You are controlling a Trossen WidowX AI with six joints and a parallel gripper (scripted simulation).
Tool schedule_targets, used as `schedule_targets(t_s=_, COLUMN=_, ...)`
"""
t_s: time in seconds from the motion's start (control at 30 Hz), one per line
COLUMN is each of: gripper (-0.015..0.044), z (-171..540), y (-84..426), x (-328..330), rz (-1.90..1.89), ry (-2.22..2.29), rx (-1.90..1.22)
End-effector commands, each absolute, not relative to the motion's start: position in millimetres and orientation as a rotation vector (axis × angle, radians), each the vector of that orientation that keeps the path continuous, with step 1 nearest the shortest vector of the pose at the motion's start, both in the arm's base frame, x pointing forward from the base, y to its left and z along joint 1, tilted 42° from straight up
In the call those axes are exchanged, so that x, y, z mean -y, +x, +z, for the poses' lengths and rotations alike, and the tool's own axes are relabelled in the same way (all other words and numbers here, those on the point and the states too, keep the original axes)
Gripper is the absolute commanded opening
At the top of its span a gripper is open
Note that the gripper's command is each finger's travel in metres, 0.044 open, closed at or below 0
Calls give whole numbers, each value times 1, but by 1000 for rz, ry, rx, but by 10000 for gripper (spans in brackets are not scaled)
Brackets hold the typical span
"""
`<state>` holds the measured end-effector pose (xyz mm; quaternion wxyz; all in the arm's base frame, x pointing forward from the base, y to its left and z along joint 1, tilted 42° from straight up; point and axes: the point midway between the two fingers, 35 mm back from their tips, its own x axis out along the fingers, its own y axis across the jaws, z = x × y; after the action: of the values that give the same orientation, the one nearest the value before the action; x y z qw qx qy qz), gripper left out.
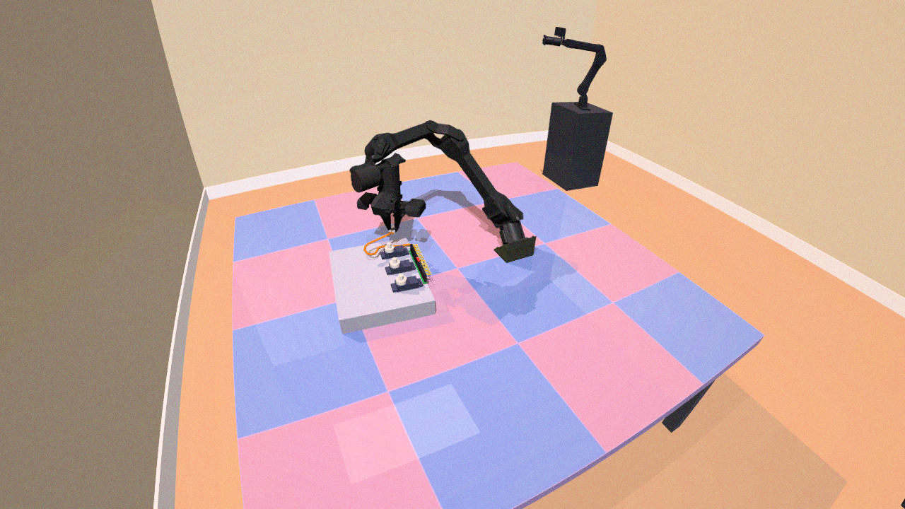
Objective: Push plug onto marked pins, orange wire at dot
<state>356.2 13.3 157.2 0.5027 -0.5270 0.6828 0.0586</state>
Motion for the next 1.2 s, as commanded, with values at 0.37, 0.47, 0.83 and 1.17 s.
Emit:
schedule_targets(t_s=0.37, gripper=0, z=133, y=333, x=-44, rz=630, ry=-1654, rx=-1658)
schedule_targets(t_s=0.47, gripper=0, z=129, y=327, x=-50, rz=728, ry=-1726, rx=-1650)
schedule_targets(t_s=0.83, gripper=0, z=114, y=307, x=-66, rz=1102, ry=-1979, rx=-1584)
schedule_targets(t_s=1.17, gripper=0, z=100, y=287, x=-79, rz=1459, ry=-2188, rx=-1473)
